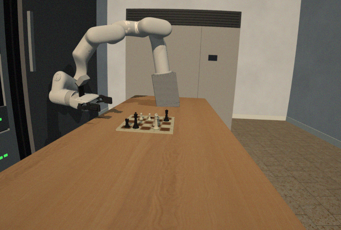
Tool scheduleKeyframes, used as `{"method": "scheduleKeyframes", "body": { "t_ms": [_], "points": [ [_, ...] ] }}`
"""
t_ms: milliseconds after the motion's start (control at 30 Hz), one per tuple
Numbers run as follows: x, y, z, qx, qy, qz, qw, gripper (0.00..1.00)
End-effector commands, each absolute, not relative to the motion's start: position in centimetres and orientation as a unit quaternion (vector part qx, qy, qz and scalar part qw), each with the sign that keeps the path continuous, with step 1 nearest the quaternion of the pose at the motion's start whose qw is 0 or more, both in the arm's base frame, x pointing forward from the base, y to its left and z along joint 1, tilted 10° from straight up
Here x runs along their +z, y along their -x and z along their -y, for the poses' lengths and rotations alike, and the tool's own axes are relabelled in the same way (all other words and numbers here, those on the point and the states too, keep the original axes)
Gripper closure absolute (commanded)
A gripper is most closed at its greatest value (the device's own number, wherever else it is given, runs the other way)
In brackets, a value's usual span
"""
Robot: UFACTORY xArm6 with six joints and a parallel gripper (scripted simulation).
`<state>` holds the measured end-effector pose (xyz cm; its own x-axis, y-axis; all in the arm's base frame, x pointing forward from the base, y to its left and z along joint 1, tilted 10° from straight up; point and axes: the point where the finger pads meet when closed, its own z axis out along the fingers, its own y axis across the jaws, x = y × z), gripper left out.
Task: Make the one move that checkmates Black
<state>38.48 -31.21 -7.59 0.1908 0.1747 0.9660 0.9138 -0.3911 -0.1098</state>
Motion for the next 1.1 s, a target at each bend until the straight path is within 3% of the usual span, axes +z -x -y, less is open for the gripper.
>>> {"method": "scheduleKeyframes", "body": {
  "t_ms": [0,1067],
  "points": [
    [-7.4,-38.5,31.3,-0.491,0.674,0.405,0.375,0.0],
    [-6.4,-38.6,31.1,-0.492,0.674,0.405,0.375,0.0]
  ]
}}
